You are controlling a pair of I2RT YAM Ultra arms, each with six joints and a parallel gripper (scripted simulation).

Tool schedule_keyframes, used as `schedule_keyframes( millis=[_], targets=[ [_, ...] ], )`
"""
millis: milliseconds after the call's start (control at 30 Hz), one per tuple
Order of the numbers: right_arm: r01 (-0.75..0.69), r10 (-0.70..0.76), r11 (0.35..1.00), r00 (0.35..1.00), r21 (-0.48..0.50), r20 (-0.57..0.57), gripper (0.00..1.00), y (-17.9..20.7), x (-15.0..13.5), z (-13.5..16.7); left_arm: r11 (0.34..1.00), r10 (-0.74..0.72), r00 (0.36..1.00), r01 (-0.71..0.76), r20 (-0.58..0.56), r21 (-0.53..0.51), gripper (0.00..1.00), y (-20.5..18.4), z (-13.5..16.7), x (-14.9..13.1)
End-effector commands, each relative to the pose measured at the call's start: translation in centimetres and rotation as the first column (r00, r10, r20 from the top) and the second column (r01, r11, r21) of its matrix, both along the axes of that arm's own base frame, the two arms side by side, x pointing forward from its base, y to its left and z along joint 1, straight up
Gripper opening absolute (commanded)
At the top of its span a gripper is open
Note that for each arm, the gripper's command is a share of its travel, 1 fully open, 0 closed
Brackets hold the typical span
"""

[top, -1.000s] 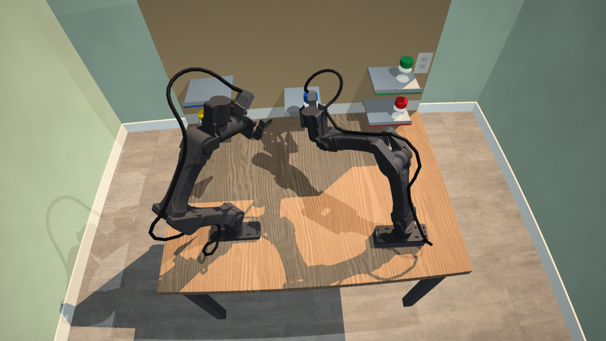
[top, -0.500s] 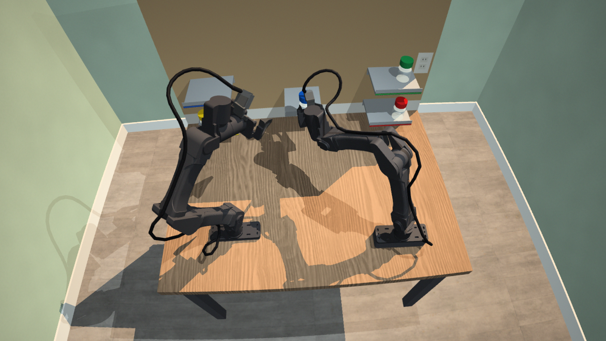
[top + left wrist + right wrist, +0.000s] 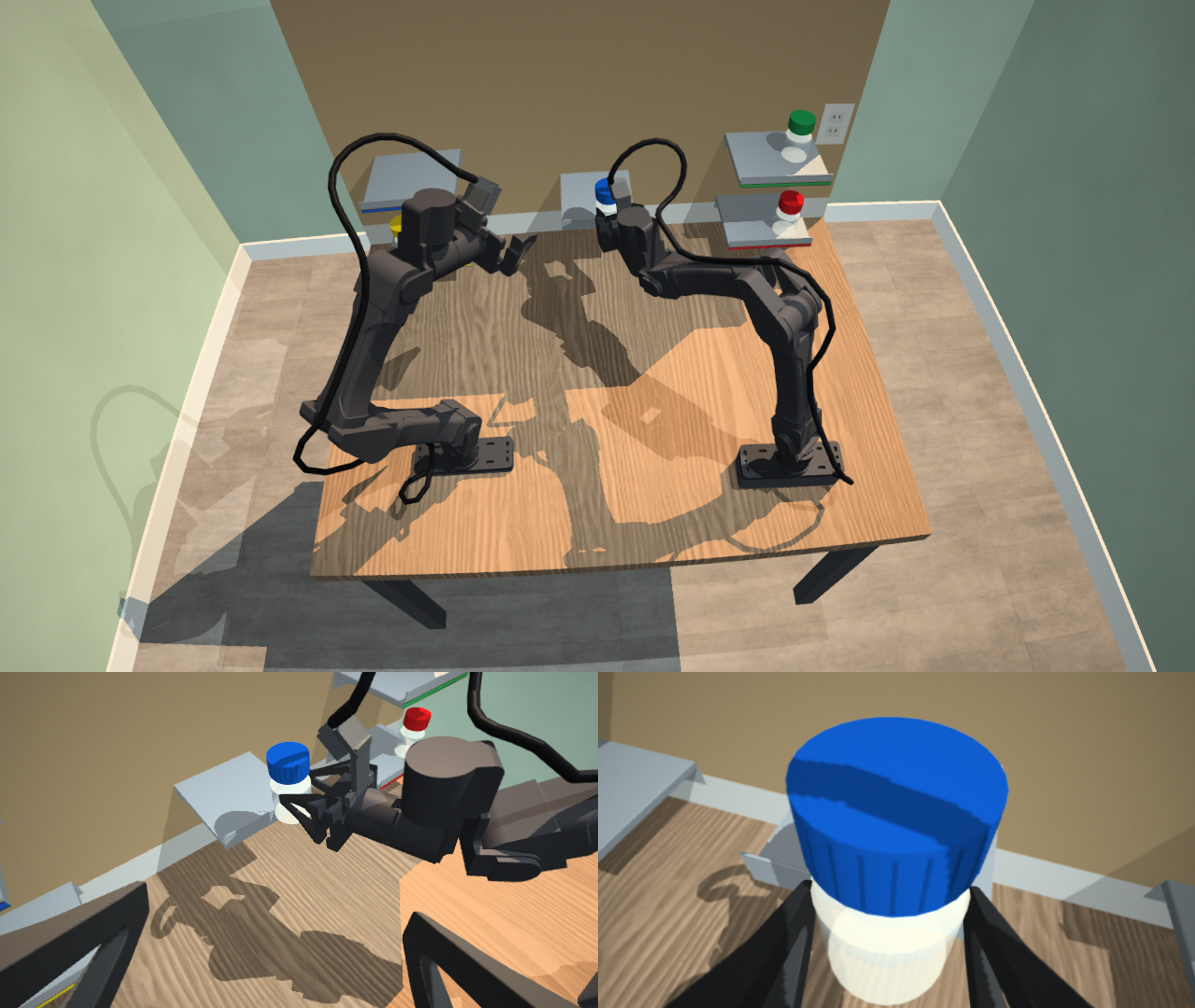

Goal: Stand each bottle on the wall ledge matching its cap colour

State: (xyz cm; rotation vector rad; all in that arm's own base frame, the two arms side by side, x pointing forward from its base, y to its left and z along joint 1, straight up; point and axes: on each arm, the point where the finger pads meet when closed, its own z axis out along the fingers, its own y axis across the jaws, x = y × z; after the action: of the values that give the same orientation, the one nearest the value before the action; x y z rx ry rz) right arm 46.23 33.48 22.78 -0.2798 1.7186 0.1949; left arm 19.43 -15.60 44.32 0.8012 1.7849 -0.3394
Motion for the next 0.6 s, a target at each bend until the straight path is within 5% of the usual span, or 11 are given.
schedule_keyframes(
  millis=[0,567],
  targets=[
    [-0.015,0.012,0.999,0.998,0.05,0.06,0.5,0.2,-0.1,2.8,1.0,0.005,1.0,-0.005,0.009,-0.004,1.0,0.1,0.6,0.3],
    [-0.024,0.018,0.997,0.996,0.069,0.086,0.5,0.5,-0.5,6.0,1.0,0.005,1.0,-0.005,0.009,-0.004,1.0,0.1,0.6,0.3]
  ],
)
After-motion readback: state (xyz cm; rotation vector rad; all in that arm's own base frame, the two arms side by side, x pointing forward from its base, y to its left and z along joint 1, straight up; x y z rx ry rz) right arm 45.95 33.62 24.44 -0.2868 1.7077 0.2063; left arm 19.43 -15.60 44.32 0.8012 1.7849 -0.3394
